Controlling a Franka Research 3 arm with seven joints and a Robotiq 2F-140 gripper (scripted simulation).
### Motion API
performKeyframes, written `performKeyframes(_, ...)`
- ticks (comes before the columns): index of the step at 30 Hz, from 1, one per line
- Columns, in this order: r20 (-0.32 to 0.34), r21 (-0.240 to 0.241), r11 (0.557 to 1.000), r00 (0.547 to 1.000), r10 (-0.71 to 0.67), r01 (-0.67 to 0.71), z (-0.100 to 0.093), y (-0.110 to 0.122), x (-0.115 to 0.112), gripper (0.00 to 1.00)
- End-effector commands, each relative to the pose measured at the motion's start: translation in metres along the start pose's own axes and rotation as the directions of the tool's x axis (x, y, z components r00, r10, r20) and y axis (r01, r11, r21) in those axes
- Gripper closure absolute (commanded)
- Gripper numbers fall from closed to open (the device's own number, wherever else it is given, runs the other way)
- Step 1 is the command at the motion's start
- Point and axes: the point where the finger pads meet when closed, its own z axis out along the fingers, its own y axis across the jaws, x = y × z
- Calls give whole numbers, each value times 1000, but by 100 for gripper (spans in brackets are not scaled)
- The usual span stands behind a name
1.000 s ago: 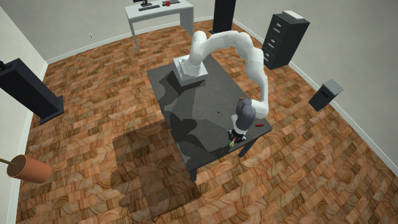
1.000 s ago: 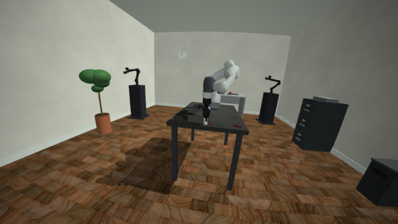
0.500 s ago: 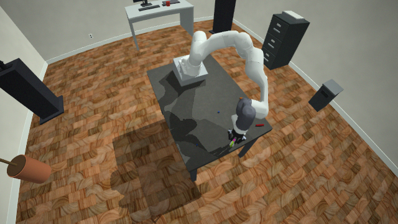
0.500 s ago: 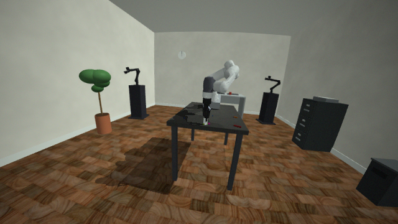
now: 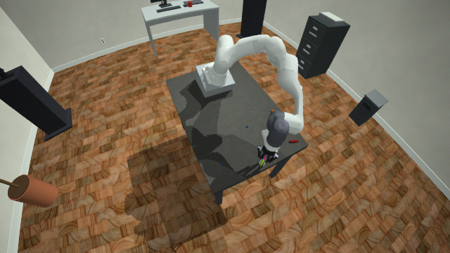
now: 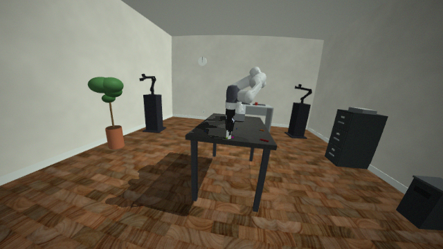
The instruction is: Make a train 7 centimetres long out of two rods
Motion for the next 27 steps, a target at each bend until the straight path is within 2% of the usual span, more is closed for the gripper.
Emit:
performKeyframes(1, 2, -1, 1000, 1000, -4, 4, 1, 1, -1, 77)
performKeyframes(8, 2, -1, 1000, 1000, -4, 4, -2, 1, -1, 77)
performKeyframes(11, 2, -1, 1000, 1000, -4, 4, -10, 1, -1, 77)
performKeyframes(23, 2, -1, 1000, 1000, -4, 4, -69, 1, -1, 77)
performKeyframes(25, 2, -1, 1000, 1000, -4, 4, -69, 1, -1, 77)
performKeyframes(27, 2, -1, 1000, 1000, -4, 4, -78, 1, -1, 77)
